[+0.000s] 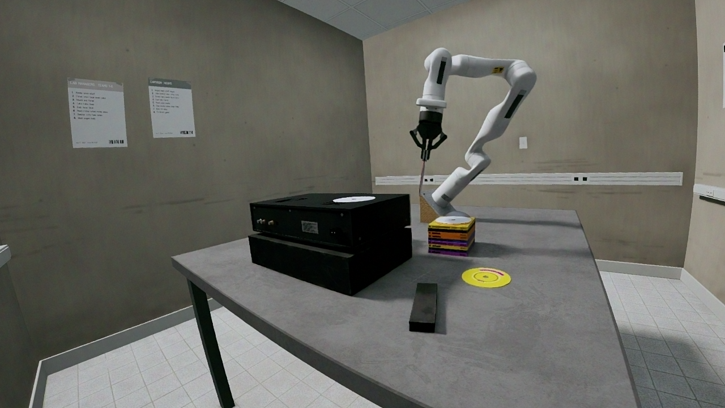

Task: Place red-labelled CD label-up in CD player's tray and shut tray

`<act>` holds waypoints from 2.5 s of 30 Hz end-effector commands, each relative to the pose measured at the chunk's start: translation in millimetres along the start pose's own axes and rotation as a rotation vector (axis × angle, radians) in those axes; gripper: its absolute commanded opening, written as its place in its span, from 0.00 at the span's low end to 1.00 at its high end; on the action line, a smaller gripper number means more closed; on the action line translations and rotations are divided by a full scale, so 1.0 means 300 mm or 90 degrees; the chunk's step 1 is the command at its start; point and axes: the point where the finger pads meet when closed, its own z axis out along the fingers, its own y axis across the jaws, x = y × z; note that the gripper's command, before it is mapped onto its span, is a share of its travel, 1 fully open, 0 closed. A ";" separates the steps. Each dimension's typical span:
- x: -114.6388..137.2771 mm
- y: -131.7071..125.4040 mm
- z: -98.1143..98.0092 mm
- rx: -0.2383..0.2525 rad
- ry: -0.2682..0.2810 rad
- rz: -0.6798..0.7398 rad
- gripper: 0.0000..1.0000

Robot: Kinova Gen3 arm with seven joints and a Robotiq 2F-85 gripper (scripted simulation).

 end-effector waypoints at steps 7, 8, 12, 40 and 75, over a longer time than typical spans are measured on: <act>-0.012 0.036 0.002 -0.001 0.011 -0.044 0.11; -0.012 0.036 0.002 -0.001 0.011 -0.044 0.11; -0.015 0.051 0.005 -0.001 0.017 -0.070 0.11; -0.042 0.168 0.030 -0.001 0.058 -0.274 0.11; -0.080 0.330 0.064 -0.002 0.115 -0.558 0.11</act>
